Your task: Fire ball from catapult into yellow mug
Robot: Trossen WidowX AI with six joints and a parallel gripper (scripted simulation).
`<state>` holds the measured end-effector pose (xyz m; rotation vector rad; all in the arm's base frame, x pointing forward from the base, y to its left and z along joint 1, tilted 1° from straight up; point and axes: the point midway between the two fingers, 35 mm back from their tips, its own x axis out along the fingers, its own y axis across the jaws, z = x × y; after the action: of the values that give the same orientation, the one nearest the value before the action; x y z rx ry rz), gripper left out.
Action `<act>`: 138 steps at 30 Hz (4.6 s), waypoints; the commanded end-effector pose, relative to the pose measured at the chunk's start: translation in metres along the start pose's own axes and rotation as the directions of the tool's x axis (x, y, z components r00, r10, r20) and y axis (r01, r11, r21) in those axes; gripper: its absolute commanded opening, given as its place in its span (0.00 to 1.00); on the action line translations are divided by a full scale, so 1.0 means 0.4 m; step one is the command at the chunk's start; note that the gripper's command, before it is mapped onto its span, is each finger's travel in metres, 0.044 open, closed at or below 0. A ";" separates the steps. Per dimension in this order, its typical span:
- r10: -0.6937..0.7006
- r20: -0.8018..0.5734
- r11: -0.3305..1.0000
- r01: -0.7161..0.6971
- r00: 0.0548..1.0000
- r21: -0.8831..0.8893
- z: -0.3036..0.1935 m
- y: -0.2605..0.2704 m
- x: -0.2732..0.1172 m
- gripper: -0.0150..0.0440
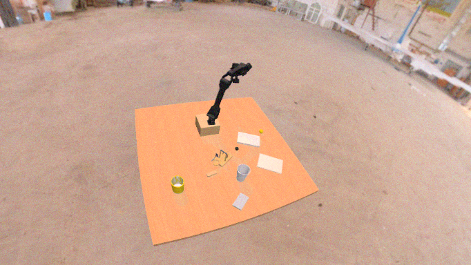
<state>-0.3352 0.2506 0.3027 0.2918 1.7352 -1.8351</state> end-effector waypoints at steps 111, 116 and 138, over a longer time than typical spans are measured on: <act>0.856 -0.128 -0.425 0.822 0.501 0.380 0.787 1.512 -0.770 1.00; 0.856 -0.128 -0.425 0.822 0.502 0.380 0.784 1.529 -0.759 1.00; 0.859 -0.130 -0.416 0.824 0.495 0.384 0.779 1.561 -0.741 0.69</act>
<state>0.3185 0.0440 -0.0208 2.5982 -1.2287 -2.5032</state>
